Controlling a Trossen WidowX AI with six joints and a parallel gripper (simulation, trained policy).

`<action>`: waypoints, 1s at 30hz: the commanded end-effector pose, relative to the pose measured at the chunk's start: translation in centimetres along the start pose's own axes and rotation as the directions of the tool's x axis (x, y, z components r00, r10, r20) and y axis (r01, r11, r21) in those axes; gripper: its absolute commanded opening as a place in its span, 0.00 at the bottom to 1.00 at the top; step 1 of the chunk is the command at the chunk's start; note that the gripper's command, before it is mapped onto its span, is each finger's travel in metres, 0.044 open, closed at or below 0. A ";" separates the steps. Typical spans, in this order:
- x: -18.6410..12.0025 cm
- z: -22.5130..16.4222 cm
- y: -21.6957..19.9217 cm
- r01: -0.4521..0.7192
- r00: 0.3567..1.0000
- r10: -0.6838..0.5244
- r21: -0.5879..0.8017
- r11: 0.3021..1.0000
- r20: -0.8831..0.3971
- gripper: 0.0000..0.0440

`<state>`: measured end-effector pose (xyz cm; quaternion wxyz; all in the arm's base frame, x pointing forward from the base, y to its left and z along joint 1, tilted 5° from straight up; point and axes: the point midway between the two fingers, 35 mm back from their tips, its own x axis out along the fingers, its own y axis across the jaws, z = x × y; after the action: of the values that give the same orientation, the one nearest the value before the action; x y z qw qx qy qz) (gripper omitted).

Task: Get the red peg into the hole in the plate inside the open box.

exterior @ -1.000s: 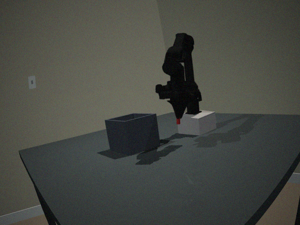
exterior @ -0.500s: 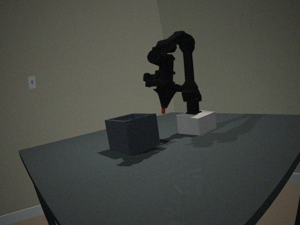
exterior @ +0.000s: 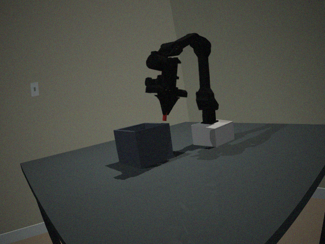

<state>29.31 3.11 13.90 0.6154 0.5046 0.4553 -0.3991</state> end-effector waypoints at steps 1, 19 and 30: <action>0.3 1.0 -0.1 0.020 1.000 -0.020 -0.003 1.000 0.011 0.00; 1.8 5.1 0.0 0.085 0.996 -0.085 0.000 0.996 0.017 0.00; 4.0 7.1 -0.1 0.116 0.993 -0.116 -0.004 0.993 0.012 0.00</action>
<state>31.18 -3.66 11.31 0.5970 0.4766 0.4753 -0.4366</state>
